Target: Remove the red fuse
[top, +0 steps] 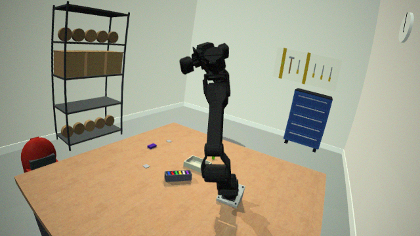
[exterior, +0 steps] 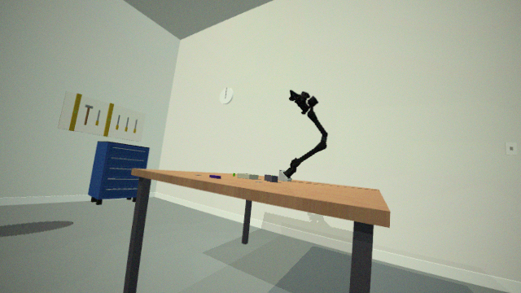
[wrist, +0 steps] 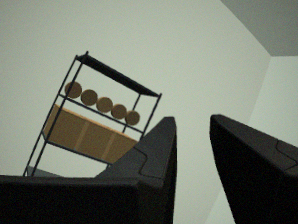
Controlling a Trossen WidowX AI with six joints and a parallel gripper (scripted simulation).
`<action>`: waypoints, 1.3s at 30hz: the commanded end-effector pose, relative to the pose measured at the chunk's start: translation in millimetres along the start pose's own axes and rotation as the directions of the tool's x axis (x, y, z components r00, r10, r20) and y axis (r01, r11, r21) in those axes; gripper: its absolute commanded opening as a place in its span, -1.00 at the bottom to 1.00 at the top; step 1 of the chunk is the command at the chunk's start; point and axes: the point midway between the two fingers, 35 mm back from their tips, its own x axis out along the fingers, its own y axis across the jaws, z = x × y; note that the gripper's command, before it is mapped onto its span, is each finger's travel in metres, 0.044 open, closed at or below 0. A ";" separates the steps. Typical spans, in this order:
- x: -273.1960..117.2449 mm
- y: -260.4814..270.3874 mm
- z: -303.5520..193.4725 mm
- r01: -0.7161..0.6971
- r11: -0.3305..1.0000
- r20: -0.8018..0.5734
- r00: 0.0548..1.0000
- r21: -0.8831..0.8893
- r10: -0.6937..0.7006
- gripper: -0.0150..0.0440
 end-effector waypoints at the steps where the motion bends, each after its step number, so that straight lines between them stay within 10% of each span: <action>1: 29.7 15.5 -65.4 -0.052 0.990 -0.185 0.980 0.130 0.076 -0.25; 11: 53.2 86.4 -218.2 -0.055 0.916 -0.582 0.756 0.398 0.299 -0.25; 21: 7.8 174.6 -353.3 0.069 0.856 -0.831 0.292 0.513 0.474 -0.25; 33: -117.7 252.1 -456.2 0.244 0.891 -0.796 -0.403 0.382 0.452 -0.25; 39: -126.3 254.5 -458.4 0.250 0.896 -0.783 -0.436 0.368 0.443 -0.25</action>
